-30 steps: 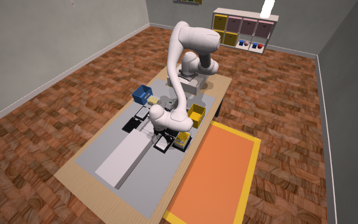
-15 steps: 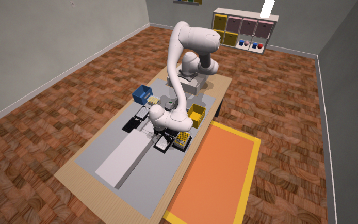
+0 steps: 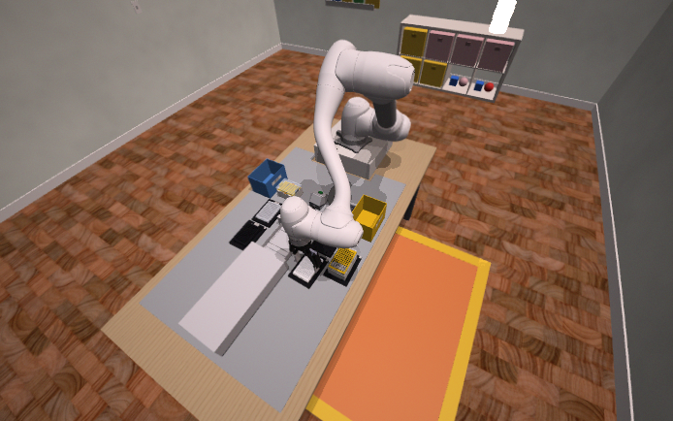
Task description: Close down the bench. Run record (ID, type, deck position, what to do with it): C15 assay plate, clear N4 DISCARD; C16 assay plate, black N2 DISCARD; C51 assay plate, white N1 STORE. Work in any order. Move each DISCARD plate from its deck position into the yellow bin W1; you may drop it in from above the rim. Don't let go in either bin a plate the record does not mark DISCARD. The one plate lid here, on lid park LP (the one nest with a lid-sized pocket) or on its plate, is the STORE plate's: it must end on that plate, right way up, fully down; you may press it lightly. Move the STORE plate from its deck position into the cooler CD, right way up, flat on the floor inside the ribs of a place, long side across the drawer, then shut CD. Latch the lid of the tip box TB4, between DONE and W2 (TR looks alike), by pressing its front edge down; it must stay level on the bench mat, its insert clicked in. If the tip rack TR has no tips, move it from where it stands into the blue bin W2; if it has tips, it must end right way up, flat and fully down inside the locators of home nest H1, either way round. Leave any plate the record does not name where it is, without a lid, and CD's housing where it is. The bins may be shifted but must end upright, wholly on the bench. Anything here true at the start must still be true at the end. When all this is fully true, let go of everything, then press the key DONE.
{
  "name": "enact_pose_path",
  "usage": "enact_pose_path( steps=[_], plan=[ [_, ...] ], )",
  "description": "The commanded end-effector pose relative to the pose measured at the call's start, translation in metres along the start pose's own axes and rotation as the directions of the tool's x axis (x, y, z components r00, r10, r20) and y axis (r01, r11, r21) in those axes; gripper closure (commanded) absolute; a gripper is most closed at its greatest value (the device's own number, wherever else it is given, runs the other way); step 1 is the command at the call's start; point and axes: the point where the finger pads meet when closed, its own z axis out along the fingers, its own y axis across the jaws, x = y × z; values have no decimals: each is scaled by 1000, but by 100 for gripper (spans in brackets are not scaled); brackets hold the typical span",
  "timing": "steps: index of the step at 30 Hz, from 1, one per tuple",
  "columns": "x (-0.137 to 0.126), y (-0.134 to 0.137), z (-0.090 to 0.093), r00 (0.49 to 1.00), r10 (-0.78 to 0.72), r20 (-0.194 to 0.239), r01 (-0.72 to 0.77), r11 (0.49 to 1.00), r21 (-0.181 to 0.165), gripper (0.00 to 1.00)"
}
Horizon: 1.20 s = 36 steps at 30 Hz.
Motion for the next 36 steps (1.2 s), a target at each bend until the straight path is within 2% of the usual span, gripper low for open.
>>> enact_pose_path(
  steps=[1,25,36],
  plan=[
    [-1,0,3,1000,-1,2,1,1000,1,34],
    [-1,0,3,1000,-1,2,1,1000,1,34],
    [-2,0,18,1000,-1,2,1,1000,1,34]
  ],
)
